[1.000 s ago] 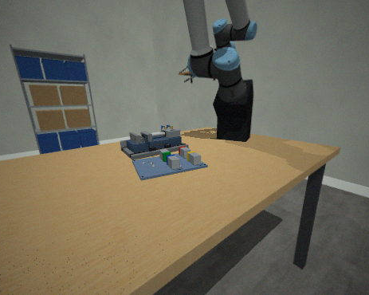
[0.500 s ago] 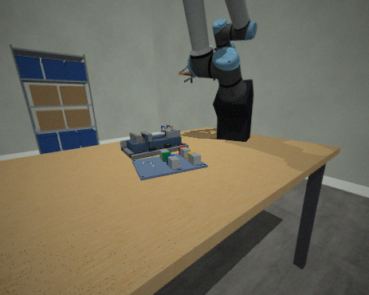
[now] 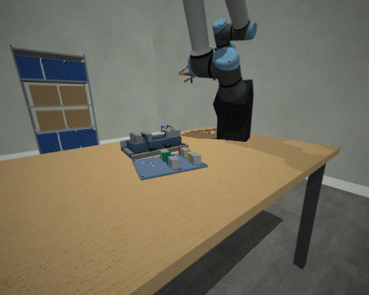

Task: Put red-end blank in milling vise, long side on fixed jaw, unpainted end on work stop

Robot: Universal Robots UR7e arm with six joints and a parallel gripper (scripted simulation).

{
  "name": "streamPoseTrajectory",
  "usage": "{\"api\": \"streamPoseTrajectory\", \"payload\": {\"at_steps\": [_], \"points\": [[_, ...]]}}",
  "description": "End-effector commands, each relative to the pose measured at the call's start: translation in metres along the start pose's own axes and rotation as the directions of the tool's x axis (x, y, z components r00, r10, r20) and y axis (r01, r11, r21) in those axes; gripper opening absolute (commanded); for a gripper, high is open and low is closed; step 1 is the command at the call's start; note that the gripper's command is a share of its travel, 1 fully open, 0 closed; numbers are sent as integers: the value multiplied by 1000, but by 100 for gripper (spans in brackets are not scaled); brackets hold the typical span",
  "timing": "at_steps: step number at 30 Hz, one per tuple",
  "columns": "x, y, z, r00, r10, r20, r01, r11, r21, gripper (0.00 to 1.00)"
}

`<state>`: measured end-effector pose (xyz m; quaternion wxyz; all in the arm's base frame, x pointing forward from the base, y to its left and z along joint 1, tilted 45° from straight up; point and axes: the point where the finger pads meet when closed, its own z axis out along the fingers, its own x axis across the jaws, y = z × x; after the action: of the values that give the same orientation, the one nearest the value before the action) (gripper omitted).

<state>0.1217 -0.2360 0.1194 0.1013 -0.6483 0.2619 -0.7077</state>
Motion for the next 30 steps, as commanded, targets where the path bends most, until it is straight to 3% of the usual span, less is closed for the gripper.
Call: {"api": "streamPoseTrajectory", "payload": {"at_steps": [1, 2, 14, 15, 19, 30], "points": [[5, -27, 8, 984, -37, 172, 31, 999, 39, 100], [6, -34, 10, 976, -48, 215, 38, 998, 49, 100], [6, -34, 10, 976, -48, 215, 38, 998, 49, 100], [1, -7, 2, 999, -8, 42, 7, 1000, 10, 100], [6, -35, 10, 975, -47, 216, 37, 998, 50, 100], [6, -35, 10, 975, -47, 216, 37, 998, 50, 100]]}}
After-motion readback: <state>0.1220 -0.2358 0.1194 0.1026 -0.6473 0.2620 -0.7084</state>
